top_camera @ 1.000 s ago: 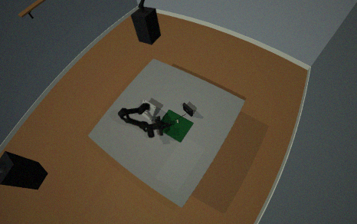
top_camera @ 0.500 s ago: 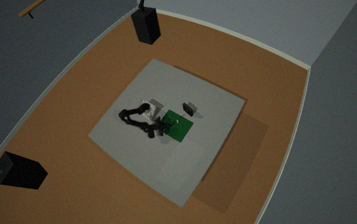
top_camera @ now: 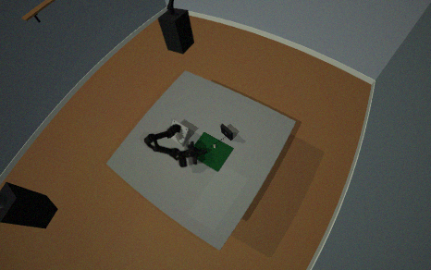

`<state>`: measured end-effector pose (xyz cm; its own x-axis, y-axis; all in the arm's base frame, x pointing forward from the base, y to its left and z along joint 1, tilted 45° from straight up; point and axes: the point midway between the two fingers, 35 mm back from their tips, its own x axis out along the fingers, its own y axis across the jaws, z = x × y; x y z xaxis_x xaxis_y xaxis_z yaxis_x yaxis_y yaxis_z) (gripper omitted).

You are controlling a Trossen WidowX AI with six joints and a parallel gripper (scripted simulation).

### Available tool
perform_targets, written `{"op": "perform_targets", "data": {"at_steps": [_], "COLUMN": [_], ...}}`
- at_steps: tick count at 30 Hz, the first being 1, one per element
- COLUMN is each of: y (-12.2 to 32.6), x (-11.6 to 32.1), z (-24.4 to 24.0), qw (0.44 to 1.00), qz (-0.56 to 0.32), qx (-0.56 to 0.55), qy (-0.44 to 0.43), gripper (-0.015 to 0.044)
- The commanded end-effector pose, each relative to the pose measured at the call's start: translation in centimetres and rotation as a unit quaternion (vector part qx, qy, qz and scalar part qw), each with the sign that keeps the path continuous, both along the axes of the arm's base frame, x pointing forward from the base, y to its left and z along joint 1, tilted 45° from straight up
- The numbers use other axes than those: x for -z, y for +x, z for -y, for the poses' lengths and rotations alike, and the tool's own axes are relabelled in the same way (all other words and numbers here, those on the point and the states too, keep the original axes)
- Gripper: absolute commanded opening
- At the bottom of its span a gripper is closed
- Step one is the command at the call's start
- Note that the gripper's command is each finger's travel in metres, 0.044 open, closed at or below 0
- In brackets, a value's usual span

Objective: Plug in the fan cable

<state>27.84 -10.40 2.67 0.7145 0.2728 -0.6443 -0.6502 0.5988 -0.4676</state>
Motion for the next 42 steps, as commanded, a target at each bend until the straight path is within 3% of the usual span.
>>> {"op": "perform_targets", "data": {"at_steps": [1,42], "y": [0.1,-0.3], "x": [0.3,1.6], "z": [0.3,1.5], "qw": [1.0,1.0], "qz": [0.001,-0.001], "qx": [-0.002,0.0], "qy": [0.001,0.0], "gripper": [0.0,0.0]}}
